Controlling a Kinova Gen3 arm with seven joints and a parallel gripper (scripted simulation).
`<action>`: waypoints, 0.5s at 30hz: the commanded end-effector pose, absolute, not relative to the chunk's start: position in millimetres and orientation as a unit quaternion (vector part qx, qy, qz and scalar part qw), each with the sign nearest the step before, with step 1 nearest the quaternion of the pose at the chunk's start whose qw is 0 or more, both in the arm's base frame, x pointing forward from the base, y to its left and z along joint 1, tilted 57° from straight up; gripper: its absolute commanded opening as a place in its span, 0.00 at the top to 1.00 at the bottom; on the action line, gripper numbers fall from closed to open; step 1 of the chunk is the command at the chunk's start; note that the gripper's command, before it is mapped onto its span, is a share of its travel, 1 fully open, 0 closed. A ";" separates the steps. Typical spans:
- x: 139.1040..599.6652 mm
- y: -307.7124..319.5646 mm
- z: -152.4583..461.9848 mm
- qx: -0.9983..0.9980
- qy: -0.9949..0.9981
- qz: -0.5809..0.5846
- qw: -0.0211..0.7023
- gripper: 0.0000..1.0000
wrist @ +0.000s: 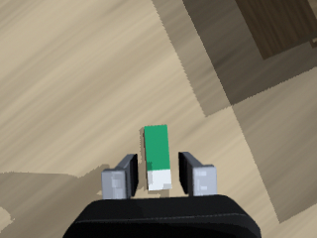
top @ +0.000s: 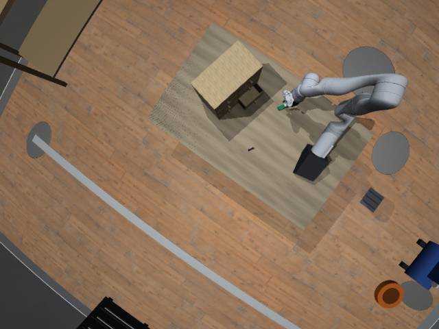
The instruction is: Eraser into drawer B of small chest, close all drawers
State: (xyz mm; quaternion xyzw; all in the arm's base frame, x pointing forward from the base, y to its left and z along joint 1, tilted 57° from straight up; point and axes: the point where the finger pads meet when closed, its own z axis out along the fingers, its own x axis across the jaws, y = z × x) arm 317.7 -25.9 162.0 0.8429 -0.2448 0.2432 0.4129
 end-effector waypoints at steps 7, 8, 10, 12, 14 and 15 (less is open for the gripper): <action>319.5 -30.2 161.3 0.848 -0.232 0.235 0.414 0.33; 319.5 -30.3 161.3 0.848 -0.232 0.235 0.414 0.33; 319.2 -30.4 161.3 0.848 -0.233 0.235 0.414 0.33; 319.2 -30.4 161.3 0.848 -0.232 0.234 0.414 0.33; 319.2 -30.4 161.3 0.849 -0.231 0.234 0.414 0.33; 319.2 -30.3 161.3 0.849 -0.230 0.233 0.415 0.33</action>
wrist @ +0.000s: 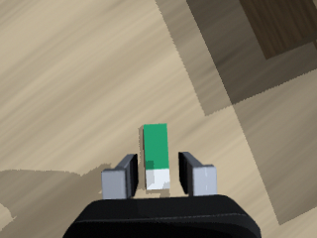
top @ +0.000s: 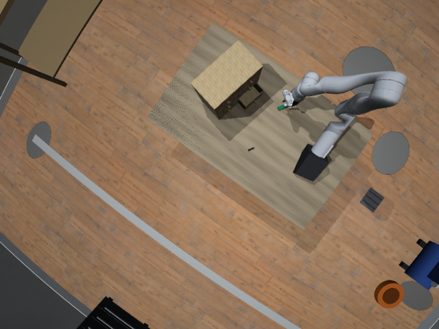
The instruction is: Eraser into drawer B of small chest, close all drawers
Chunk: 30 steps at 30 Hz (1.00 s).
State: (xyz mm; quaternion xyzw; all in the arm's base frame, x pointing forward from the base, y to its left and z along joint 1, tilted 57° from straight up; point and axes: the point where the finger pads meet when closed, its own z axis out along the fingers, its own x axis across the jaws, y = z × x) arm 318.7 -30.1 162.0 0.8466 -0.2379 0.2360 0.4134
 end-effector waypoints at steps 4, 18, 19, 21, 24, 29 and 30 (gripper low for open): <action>319.2 -30.1 161.3 0.851 -0.223 0.230 0.417 0.33; 318.0 -29.8 162.0 0.867 -0.148 0.191 0.437 0.33; 318.0 -29.8 162.0 0.868 -0.137 0.185 0.439 0.33; 318.1 -29.8 162.1 0.872 -0.114 0.174 0.444 0.33; 318.2 -29.8 162.2 0.873 -0.101 0.167 0.446 0.33; 318.3 -29.9 162.3 0.879 -0.027 0.129 0.459 0.33; 318.3 -29.9 162.3 0.879 -0.010 0.121 0.461 0.33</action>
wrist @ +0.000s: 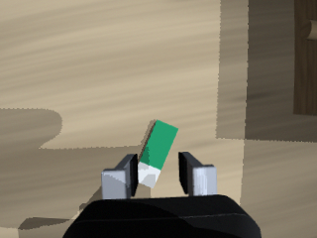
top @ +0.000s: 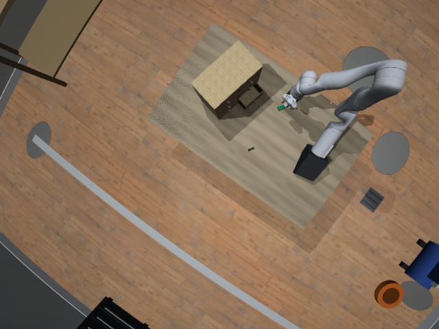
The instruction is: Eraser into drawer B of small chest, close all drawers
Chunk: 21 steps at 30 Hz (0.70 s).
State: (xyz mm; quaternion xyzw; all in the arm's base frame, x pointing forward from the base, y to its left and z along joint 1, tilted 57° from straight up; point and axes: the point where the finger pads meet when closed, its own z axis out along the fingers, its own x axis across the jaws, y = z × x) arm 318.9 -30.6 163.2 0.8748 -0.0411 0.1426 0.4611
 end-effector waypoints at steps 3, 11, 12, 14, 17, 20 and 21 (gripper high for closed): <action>318.4 -29.9 162.5 0.878 0.043 0.093 0.468 0.33; 318.7 -29.9 162.7 0.864 0.160 0.030 0.476 0.33; 318.7 -29.9 162.6 0.860 0.180 0.019 0.477 0.33; 318.8 -29.9 162.8 0.851 0.221 -0.004 0.477 0.33; 318.9 -29.9 162.8 0.832 0.283 -0.039 0.475 0.33; 319.0 -29.9 162.8 0.809 0.344 -0.073 0.471 0.33; 318.9 -29.9 162.8 0.800 0.363 -0.085 0.469 0.33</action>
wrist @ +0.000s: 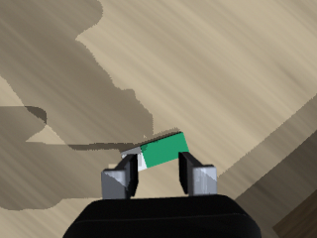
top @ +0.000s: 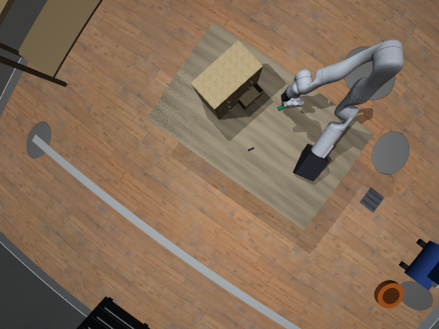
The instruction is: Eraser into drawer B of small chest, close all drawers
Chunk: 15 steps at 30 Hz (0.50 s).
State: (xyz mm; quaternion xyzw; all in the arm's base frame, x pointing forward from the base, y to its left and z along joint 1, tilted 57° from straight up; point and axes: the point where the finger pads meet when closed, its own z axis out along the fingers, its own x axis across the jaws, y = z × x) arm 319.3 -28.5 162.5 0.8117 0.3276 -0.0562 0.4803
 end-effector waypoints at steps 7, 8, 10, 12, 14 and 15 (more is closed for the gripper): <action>319.1 -29.8 162.8 0.749 0.459 -0.142 0.456 0.33; 319.1 -29.9 162.8 0.738 0.477 -0.153 0.452 0.33; 319.2 -29.8 162.8 0.714 0.512 -0.175 0.444 0.33; 319.1 -29.8 162.7 0.689 0.546 -0.195 0.435 0.33; 319.2 -29.8 162.7 0.662 0.578 -0.216 0.426 0.33; 319.2 -29.8 162.7 0.649 0.593 -0.225 0.420 0.33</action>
